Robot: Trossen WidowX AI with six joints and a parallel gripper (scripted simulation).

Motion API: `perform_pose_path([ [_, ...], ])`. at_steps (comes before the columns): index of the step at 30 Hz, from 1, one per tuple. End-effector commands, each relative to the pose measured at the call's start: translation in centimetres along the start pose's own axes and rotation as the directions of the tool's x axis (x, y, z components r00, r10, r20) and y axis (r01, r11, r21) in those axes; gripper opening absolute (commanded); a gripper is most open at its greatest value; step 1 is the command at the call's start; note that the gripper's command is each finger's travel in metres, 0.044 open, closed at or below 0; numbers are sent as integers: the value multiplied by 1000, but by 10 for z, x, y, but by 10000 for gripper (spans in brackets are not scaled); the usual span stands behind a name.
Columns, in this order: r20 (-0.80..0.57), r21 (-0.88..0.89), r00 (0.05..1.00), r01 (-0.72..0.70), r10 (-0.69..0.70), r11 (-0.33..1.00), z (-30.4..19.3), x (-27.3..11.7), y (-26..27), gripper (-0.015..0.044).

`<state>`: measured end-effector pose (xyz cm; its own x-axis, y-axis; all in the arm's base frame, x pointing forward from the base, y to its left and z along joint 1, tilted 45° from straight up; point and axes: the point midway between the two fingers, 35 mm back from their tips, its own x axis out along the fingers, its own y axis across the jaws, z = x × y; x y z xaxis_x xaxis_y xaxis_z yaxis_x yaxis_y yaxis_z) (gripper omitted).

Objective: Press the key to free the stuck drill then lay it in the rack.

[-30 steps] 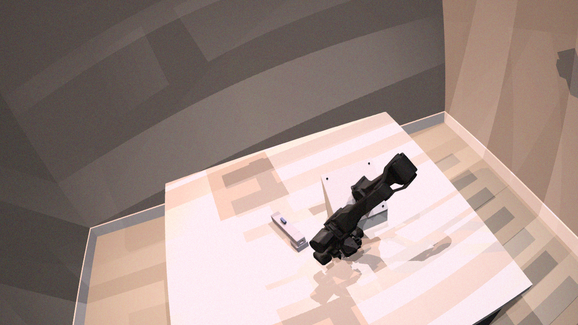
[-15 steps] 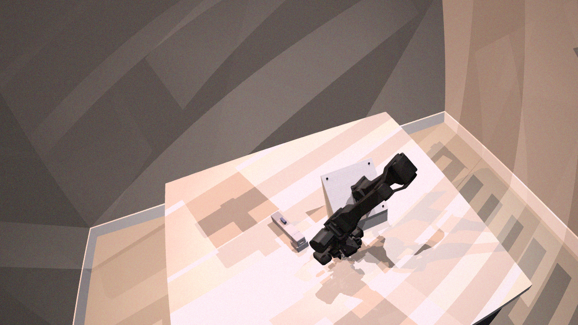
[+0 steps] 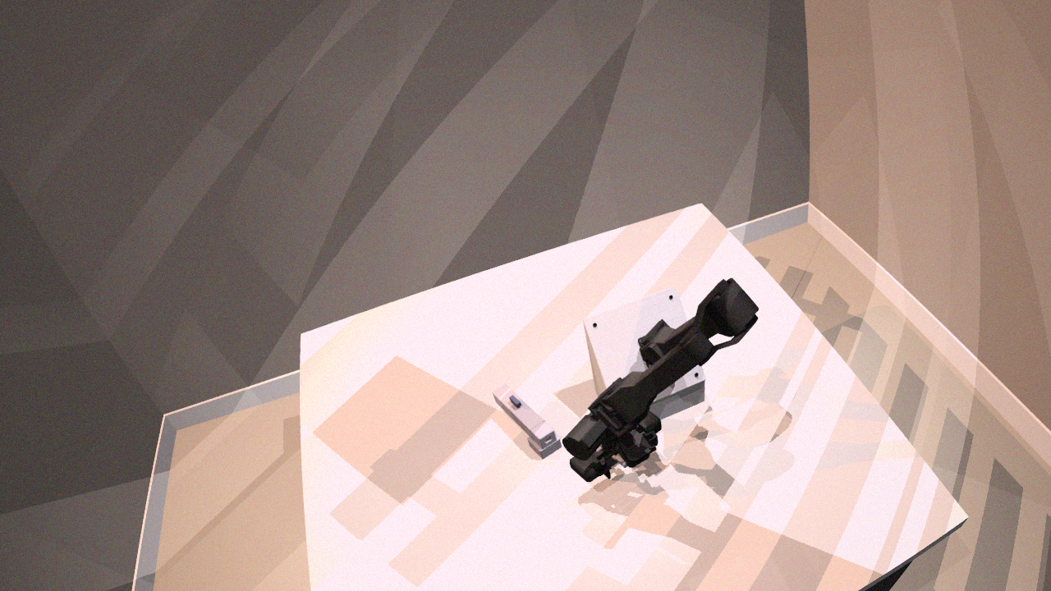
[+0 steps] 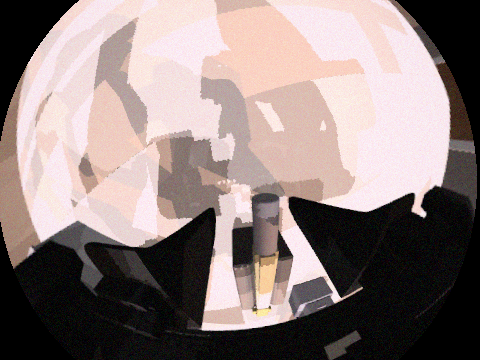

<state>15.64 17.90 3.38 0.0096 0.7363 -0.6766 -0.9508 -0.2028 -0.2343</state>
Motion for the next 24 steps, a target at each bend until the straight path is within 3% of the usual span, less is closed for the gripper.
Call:
perform_pose_path([
  [1, -3, 1, 1000, -1, 1, 1000, -1, 0, 0, 394],
  [3, -6, 2, 1000, 0, 0, 1000, -1, -1, 0, 440],
  [24, -48, 4, 999, 7, -7, 1000, 3, -80, 0, 440],
])
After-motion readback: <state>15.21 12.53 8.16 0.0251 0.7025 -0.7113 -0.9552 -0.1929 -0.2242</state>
